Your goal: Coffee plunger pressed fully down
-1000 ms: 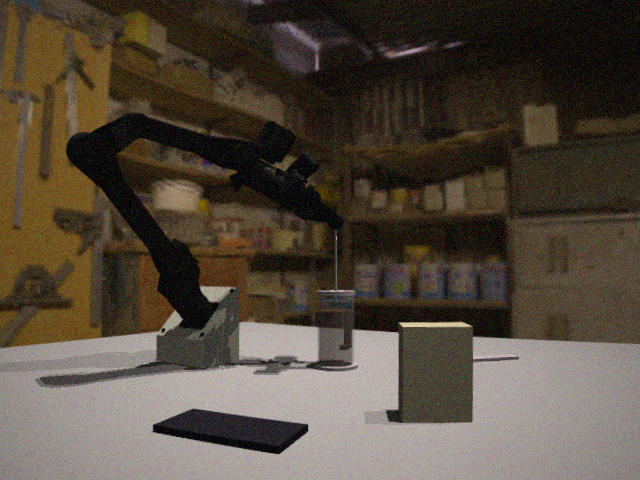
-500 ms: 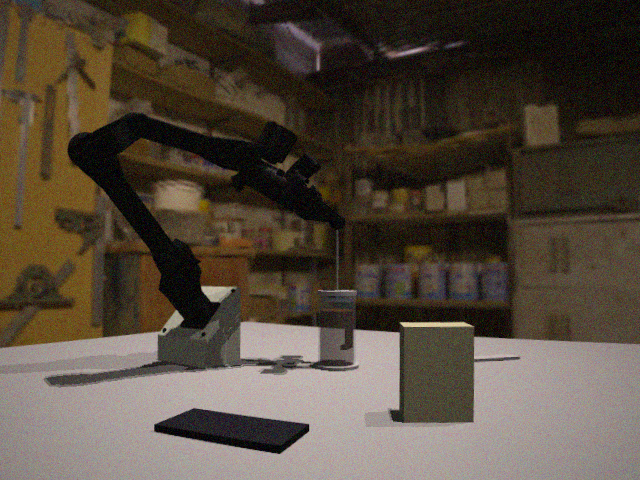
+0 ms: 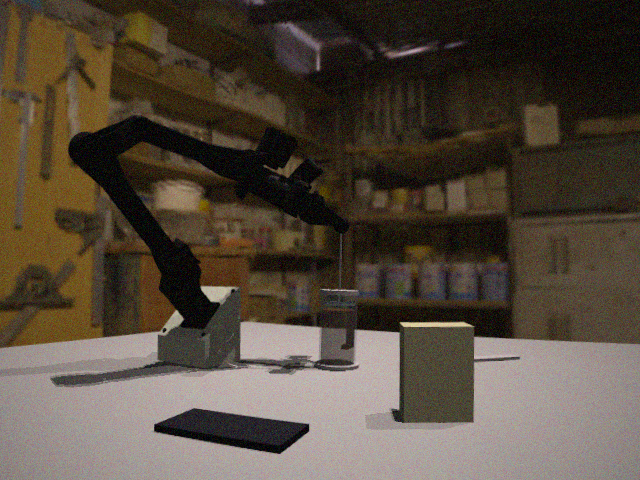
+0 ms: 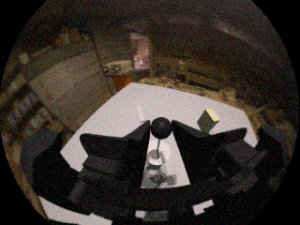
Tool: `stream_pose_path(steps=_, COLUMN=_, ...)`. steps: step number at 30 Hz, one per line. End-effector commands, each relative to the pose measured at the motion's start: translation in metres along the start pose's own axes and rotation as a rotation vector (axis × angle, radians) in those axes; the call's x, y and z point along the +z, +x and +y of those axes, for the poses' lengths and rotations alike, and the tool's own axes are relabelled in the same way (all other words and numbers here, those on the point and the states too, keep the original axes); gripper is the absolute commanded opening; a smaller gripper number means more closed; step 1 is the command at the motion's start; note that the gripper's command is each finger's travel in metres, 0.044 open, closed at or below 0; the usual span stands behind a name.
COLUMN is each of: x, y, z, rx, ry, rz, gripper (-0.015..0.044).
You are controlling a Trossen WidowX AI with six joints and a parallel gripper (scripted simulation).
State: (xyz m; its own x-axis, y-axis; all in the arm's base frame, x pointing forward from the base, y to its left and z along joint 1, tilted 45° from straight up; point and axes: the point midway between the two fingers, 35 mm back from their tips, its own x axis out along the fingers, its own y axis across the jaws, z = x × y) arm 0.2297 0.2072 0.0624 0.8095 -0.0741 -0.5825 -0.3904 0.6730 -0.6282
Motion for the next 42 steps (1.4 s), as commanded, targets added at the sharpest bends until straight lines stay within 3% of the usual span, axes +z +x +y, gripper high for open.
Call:
stream_pose_path(steps=1, x=-0.019, y=0.009, z=0.001, rx=0.005, ry=-0.019, rz=0.039, gripper=0.0121)
stream_pose_path(steps=42, x=-0.072, y=0.05, z=0.001, rx=0.004, ry=-0.021, rz=0.036, gripper=0.0121)
